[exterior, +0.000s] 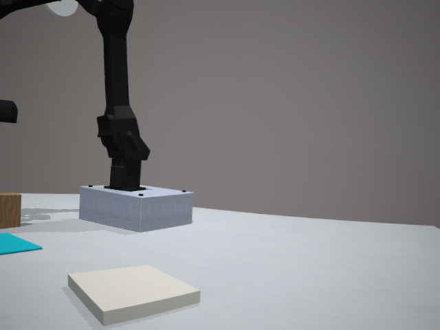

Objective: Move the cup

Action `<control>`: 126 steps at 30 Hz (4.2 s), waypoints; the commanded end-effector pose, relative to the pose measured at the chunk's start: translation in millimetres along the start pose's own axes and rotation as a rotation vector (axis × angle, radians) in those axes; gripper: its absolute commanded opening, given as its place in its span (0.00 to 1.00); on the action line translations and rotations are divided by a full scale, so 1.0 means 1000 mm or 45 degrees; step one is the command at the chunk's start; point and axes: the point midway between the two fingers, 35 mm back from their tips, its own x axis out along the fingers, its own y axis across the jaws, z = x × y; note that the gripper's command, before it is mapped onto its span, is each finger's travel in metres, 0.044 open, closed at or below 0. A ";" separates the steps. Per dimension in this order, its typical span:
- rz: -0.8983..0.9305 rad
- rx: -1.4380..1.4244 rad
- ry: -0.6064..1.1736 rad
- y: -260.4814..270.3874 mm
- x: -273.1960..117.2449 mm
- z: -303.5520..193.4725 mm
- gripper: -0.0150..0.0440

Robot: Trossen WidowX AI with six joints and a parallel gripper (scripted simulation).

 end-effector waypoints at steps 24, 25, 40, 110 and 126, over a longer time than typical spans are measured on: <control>-0.008 0.000 -0.002 0.002 -0.017 0.001 0.25; -0.008 0.000 -0.002 0.003 -0.017 0.002 0.25; -0.010 -0.002 -0.011 0.024 -0.017 0.030 0.25; 0.000 -0.001 -0.026 0.111 -0.023 0.139 0.25; 0.000 -0.001 -0.027 0.112 -0.001 0.141 0.25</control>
